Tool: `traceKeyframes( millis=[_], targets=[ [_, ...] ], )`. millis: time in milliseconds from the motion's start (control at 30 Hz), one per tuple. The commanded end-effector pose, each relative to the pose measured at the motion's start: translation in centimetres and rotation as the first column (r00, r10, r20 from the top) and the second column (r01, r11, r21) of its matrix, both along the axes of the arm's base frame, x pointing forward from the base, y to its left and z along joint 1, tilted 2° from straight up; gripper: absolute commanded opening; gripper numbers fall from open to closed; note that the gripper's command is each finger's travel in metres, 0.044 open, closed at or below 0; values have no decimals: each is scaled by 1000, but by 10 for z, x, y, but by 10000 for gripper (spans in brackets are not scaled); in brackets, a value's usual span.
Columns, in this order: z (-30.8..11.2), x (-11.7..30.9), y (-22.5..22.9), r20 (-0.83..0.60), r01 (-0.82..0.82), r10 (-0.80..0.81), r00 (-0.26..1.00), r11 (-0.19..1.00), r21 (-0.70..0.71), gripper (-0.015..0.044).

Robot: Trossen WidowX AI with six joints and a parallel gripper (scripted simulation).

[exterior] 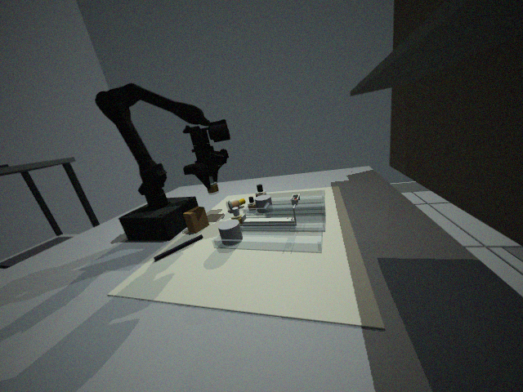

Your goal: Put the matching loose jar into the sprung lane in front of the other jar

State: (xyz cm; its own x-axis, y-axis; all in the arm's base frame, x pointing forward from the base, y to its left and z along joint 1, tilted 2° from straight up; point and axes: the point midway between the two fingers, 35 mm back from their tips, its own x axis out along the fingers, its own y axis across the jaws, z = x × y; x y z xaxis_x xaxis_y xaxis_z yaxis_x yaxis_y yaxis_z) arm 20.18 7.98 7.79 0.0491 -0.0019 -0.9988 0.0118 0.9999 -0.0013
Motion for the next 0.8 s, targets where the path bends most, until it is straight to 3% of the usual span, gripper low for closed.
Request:
traceKeyframes(
  millis=[0, 767],
  targets=[
    [-4, 15, -10, 0, 5, -5, 1000, 1000, 5, 0],
    [-37, 83, -94, 14, 13, -13, 1000, 1000, -4, 0]
  ],
)
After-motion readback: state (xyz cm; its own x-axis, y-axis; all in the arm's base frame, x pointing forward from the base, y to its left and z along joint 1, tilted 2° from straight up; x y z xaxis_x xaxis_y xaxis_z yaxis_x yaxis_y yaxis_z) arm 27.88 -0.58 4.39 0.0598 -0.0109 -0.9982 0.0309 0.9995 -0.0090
